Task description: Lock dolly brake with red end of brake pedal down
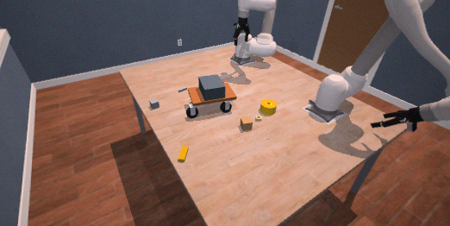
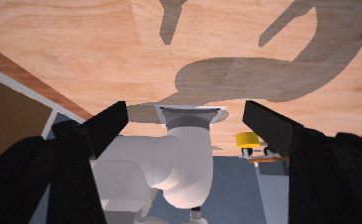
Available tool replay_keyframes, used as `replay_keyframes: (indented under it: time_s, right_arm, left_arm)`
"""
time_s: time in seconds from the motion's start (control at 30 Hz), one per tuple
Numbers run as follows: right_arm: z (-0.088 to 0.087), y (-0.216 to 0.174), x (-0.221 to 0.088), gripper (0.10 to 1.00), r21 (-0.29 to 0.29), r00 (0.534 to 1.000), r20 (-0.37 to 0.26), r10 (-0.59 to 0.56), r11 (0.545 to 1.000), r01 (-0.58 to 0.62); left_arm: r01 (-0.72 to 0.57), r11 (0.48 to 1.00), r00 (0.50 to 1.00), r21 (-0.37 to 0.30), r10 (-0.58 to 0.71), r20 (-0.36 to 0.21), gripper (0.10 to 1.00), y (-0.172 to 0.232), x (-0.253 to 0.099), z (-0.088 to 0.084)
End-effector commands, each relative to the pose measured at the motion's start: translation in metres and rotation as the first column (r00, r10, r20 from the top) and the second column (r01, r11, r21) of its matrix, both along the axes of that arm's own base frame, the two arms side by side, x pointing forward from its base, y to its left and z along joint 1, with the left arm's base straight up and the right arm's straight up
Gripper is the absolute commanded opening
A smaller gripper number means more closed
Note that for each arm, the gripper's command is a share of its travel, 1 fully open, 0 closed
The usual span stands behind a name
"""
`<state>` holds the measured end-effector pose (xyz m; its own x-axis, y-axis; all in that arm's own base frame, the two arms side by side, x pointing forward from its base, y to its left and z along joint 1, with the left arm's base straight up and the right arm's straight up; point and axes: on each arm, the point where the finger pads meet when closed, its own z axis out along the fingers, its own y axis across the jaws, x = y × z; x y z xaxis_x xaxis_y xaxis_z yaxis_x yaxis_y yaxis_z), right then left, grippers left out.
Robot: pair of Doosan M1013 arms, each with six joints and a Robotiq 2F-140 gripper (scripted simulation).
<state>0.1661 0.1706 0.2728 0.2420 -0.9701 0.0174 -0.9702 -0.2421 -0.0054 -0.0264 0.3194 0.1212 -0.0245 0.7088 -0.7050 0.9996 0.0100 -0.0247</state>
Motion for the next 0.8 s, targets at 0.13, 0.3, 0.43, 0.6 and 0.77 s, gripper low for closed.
replay_keyframes:
  time_s: [0.13,0.3,0.43,0.6,0.77]
  right_arm:
    - [0.0004,0.0003,0.0002,1.0,0.001,1.0,0.0,0.0,1.0,0.0]
    - [0.0004,0.0003,0.0002,1.0,0.001,1.0,0.0,0.0,1.0,0.0]
    - [0.0004,0.0003,0.0002,0.099,0.001,1.0,0.0,0.0,1.0,0.0]
    - [0.0004,0.0003,0.0002,0.099,0.001,1.0,0.0,0.0,1.0,0.0]
    - [0.0004,0.0003,0.0002,0.099,0.001,1.0,0.0,0.0,1.0,0.0]
  left_arm:
    - [-0.001,1.0,1.0,-0.002,0.001,-0.011,1.0,0.0017,0.0002,-0.0001]
    - [-0.002,1.0,1.0,-0.002,0.001,-0.013,1.0,0.002,0.0003,-0.0002]
    - [-0.002,1.0,1.0,-0.002,0.001,-0.013,1.0,0.002,0.0003,-0.0002]
    - [-0.002,1.0,1.0,-0.002,0.001,-0.013,1.0,0.002,0.0003,-0.0002]
    - [-0.002,1.0,1.0,-0.002,0.001,-0.013,1.0,0.002,0.0003,-0.0002]
